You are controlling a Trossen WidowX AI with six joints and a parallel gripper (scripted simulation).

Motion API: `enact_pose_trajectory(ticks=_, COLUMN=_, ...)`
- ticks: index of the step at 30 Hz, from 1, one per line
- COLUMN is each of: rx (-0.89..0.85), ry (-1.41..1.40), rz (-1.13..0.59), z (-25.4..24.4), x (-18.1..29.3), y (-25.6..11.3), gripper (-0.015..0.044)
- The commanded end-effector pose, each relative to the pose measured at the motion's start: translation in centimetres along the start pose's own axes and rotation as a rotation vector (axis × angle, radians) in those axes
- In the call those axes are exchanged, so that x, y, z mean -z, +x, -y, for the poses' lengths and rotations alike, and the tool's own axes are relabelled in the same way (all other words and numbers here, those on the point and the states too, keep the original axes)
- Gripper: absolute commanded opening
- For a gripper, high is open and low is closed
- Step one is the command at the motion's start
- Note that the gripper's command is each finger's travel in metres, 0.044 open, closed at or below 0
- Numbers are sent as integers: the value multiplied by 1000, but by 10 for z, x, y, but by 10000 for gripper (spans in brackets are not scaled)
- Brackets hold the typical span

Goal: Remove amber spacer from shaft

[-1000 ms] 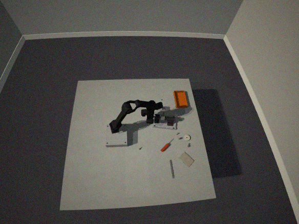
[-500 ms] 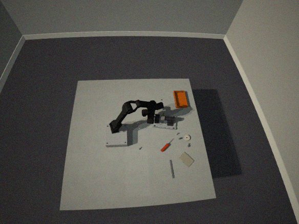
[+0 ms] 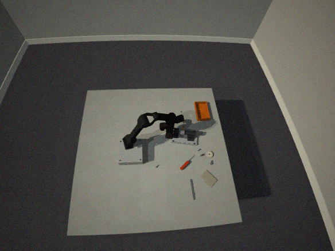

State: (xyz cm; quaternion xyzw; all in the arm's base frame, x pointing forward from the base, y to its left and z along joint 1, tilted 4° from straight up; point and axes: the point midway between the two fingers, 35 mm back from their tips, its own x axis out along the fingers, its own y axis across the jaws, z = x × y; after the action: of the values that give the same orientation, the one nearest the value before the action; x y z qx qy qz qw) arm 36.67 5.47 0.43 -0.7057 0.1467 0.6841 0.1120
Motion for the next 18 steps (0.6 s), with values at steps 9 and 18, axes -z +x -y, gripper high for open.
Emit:
enact_pose_trajectory(ticks=9, rx=-3, ry=-1, rz=-6, z=-1, x=8, y=-1, gripper=0)
enact_pose_trajectory(ticks=18, rx=-3, ry=-1, rz=-7, z=-1, x=11, y=-1, gripper=0)
